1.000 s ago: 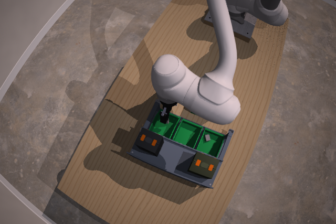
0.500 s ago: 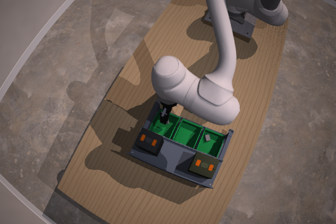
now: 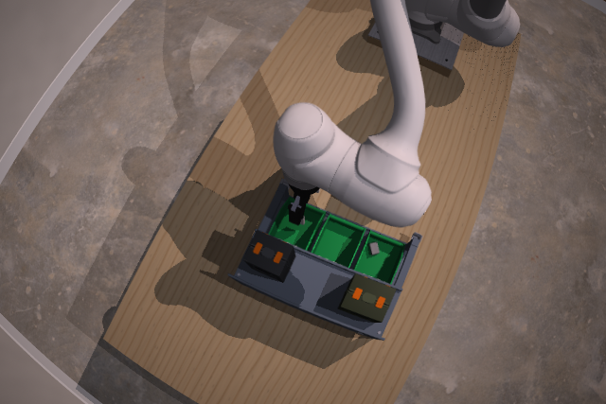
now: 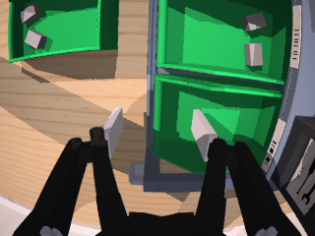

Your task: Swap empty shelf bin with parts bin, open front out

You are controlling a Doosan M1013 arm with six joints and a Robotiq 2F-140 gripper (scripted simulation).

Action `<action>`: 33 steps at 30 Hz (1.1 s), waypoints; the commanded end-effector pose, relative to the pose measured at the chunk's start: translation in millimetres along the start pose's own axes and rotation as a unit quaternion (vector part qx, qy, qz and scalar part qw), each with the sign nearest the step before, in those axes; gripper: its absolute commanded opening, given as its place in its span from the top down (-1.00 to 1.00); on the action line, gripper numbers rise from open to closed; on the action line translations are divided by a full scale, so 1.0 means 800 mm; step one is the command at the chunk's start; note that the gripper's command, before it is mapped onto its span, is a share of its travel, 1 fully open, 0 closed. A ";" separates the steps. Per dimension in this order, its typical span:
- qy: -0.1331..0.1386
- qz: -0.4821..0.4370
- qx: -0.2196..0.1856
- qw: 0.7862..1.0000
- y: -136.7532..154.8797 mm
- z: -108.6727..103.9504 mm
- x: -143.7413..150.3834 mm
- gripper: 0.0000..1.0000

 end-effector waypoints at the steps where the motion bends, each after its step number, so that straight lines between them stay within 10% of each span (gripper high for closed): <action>1: 0.000 0.000 0.000 1.000 0.000 0.001 0.000 -0.23; 24: 0.000 0.000 0.000 1.000 0.000 0.002 0.000 -0.23; 25: 0.000 0.000 0.000 1.000 0.000 0.002 0.000 0.80; 33: 0.000 0.000 0.000 1.000 0.000 0.002 0.000 0.80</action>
Point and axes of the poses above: the point where the finger pads meet when closed, its own z axis out along the fingers, its own x axis across the jaws, y = z × x, the point moved 9 cm from there along -z, back along the fingers, and after that the axes turned 3 degrees about z, right-handed, at the moved point
